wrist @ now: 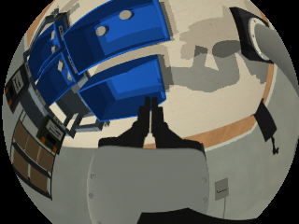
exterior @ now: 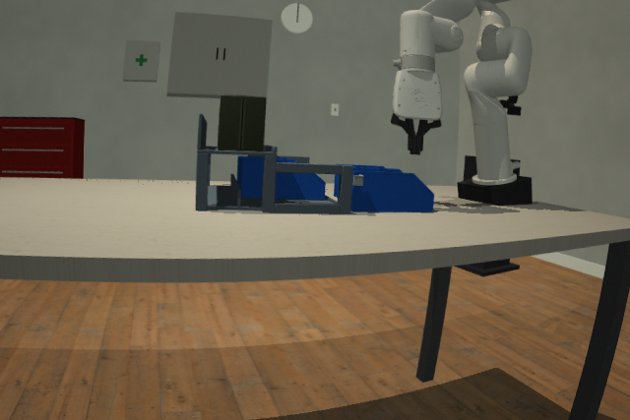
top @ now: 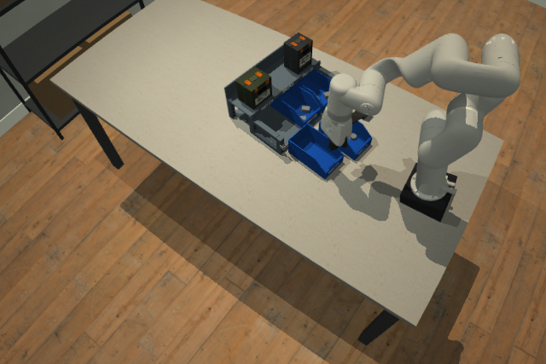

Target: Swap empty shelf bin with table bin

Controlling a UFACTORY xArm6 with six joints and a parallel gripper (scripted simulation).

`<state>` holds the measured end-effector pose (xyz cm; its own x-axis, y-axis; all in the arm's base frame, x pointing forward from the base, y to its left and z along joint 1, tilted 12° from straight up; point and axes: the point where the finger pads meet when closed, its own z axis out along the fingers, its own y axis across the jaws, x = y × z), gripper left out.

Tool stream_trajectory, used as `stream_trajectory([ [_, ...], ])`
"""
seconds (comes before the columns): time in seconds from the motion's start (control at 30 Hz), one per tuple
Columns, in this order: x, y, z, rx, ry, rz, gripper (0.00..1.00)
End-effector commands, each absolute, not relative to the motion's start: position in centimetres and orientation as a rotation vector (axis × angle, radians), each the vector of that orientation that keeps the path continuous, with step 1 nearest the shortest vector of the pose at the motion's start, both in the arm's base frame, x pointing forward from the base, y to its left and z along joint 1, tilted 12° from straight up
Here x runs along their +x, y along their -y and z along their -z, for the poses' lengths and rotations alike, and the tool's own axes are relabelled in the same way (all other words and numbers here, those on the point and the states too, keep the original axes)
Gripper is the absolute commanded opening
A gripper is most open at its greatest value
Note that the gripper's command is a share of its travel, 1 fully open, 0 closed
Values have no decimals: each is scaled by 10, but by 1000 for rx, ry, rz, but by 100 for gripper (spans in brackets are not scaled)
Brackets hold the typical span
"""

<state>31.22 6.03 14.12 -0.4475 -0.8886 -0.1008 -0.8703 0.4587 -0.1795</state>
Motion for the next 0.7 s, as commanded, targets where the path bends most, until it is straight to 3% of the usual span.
stream_trajectory([
  [0.0,325,-49,-154,-1169,-2708,130,0],
  [0.6,360,-5,-196,14,-2919,-17,0],
  [0.63,360,-5,-196,67,-2920,-21,26],
  [0.67,360,-5,-196,126,-2920,-25,26],
])
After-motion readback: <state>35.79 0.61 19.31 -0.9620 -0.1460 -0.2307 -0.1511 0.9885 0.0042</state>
